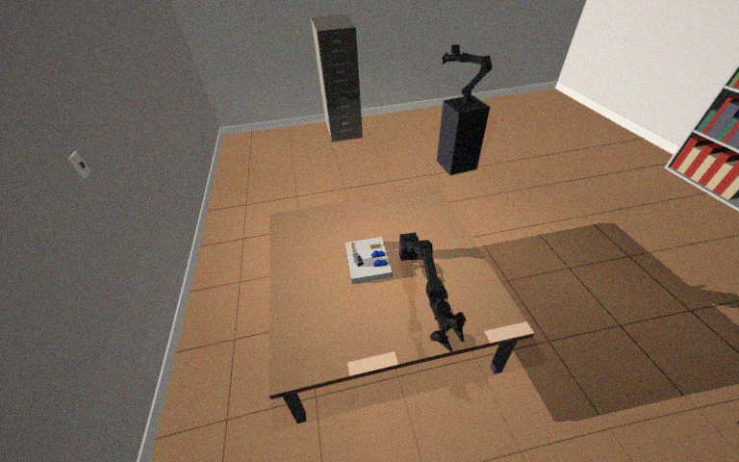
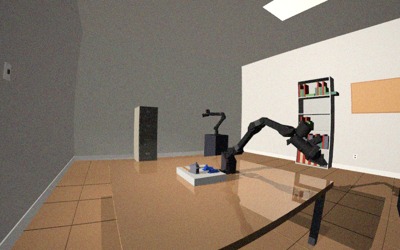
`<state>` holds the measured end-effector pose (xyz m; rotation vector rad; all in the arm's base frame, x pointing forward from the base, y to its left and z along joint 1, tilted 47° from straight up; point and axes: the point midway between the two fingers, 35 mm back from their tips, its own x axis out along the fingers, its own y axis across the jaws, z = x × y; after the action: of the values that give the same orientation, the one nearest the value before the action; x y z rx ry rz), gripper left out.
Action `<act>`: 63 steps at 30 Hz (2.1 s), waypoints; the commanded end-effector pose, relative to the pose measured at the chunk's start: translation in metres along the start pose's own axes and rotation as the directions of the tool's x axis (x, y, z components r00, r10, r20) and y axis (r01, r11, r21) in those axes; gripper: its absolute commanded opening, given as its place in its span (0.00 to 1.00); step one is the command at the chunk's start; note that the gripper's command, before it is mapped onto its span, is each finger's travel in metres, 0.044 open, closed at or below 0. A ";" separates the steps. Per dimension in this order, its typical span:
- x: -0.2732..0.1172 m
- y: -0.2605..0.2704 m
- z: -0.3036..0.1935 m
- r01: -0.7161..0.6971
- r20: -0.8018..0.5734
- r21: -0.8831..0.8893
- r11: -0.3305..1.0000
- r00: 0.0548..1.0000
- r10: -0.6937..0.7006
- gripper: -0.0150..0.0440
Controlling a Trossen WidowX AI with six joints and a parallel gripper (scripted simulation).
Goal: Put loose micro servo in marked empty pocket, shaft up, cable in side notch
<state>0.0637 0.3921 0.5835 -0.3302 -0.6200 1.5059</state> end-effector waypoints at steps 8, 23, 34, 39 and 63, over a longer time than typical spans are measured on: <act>0.002 -0.008 -0.025 0.005 -0.061 -0.033 0.999 0.998 -0.007 1.00; -0.028 -0.059 -0.173 -0.031 -0.409 -0.166 0.986 0.912 -0.040 1.00; -0.103 -0.092 -0.302 -0.141 -0.667 -0.170 0.975 0.745 -0.008 1.00; -0.152 -0.102 -0.352 -0.185 -0.753 -0.136 0.973 0.657 0.019 1.00; -0.491 -0.023 -0.488 -0.121 -0.867 0.250 0.961 0.414 0.277 1.00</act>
<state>0.3986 0.0252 0.1390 -1.1119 0.4058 1.3201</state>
